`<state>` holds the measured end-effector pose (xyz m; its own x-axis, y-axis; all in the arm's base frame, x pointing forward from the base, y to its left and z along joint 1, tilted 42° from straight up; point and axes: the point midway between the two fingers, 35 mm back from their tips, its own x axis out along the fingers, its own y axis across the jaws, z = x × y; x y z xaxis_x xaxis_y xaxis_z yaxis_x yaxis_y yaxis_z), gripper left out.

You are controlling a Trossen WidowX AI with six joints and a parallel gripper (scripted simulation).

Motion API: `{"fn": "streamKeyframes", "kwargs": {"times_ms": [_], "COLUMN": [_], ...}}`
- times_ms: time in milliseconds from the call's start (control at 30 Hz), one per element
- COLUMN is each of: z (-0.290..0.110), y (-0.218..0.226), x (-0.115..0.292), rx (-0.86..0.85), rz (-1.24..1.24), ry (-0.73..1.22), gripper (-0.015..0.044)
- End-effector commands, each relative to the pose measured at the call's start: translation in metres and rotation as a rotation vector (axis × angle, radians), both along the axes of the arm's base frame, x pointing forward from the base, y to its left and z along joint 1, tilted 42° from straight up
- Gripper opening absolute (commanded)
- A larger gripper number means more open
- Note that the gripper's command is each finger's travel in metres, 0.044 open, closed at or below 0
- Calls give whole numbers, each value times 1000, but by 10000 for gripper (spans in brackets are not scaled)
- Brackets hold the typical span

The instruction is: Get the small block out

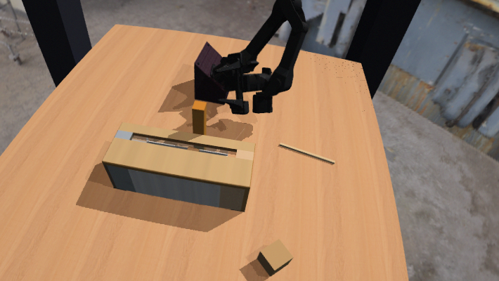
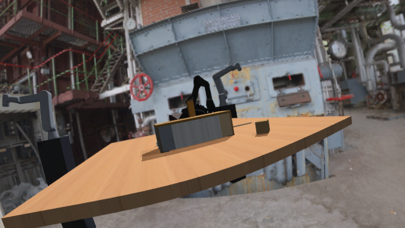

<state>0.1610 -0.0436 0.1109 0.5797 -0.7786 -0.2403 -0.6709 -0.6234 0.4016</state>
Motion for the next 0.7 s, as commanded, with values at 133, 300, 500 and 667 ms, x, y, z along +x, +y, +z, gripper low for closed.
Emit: {"fn": "streamKeyframes", "kwargs": {"times_ms": [133,300,500,667], "z": [-6,-14,-9,0], "y": [-1,6,19,21], "x": [0,12,52,86], "rx": [126,443,895,1102], "rz": [-160,-476,-858,-948], "ry": [36,-10,-176,-181], "gripper": [400,400,400,400]}}
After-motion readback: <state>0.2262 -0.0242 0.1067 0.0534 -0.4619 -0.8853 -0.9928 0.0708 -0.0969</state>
